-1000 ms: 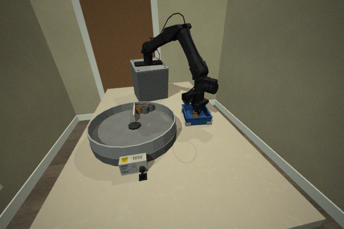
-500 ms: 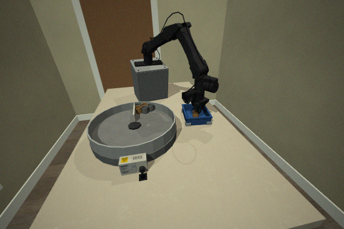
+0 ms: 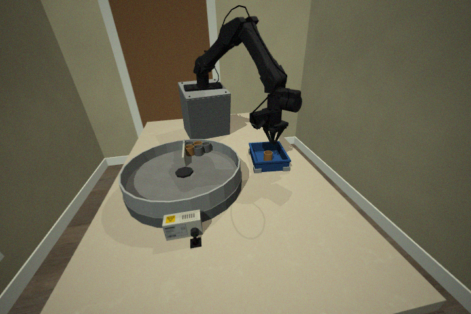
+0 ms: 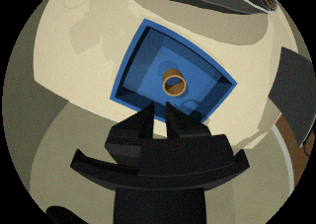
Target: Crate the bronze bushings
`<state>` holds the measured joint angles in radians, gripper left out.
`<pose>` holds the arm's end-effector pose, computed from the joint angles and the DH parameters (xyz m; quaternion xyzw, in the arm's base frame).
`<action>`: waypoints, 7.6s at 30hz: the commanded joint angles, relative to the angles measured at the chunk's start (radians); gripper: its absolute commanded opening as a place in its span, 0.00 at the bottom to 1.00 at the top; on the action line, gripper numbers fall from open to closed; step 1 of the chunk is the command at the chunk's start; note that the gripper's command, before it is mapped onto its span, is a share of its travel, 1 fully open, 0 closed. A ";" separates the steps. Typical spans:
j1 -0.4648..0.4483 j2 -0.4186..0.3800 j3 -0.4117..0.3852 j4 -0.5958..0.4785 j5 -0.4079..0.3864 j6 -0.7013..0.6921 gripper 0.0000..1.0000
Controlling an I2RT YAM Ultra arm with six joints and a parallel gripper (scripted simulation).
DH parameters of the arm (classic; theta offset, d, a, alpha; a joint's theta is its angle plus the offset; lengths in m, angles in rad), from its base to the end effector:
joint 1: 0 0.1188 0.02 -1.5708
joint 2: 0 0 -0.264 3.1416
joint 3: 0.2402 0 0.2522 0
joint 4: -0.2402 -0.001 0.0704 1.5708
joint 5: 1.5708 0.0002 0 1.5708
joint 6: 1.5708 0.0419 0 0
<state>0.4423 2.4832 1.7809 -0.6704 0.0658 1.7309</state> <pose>0.4314 0.2023 0.0578 0.6000 0.7932 0.0722 0.0750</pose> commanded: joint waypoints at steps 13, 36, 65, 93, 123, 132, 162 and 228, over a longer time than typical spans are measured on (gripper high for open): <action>0.018 -0.111 -0.016 -0.106 0.014 0.011 0.16; 0.017 -0.112 -0.017 -0.106 0.013 0.011 0.16; 0.017 -0.112 -0.017 -0.106 0.013 0.011 0.16; -0.011 -0.122 -0.040 -0.072 0.012 -0.006 0.13; -0.433 -0.408 -0.614 0.216 -0.075 -0.305 0.13; -0.622 -0.434 -0.682 0.260 -0.114 -0.453 0.13; -0.841 -0.392 -0.637 0.244 -0.149 -0.635 0.13; -0.853 -0.391 -0.609 0.225 -0.151 -0.636 0.13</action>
<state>-0.3965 2.1105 1.1419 -0.4324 -0.0906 1.1007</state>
